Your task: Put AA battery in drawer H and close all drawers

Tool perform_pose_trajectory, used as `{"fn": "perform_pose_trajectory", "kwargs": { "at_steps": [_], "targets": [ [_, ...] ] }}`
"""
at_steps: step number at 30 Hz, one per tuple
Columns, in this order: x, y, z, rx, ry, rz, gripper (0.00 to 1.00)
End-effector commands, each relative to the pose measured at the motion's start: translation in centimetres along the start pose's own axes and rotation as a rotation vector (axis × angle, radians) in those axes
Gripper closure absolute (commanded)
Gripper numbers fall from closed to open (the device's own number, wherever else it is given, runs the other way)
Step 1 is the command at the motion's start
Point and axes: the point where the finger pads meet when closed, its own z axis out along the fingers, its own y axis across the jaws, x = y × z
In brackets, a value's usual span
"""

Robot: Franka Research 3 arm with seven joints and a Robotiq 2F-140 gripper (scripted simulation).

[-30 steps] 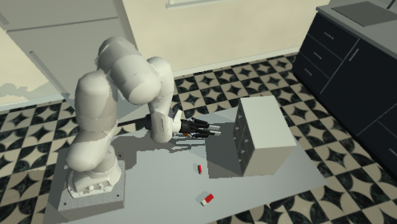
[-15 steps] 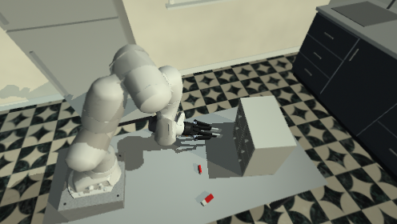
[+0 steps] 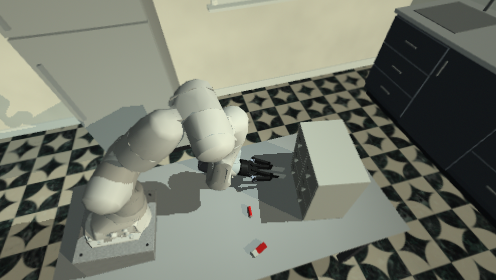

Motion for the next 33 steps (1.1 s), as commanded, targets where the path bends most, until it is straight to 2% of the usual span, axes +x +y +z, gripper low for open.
{"fn": "perform_pose_trajectory", "kwargs": {
  "at_steps": [1, 33],
  "targets": [
    [-0.25, -0.46, 1.19, 0.013, 0.017, -0.026, 0.80],
    [-0.50, -0.49, 1.62, 0.013, 0.017, -0.026, 0.80]
  ]
}}
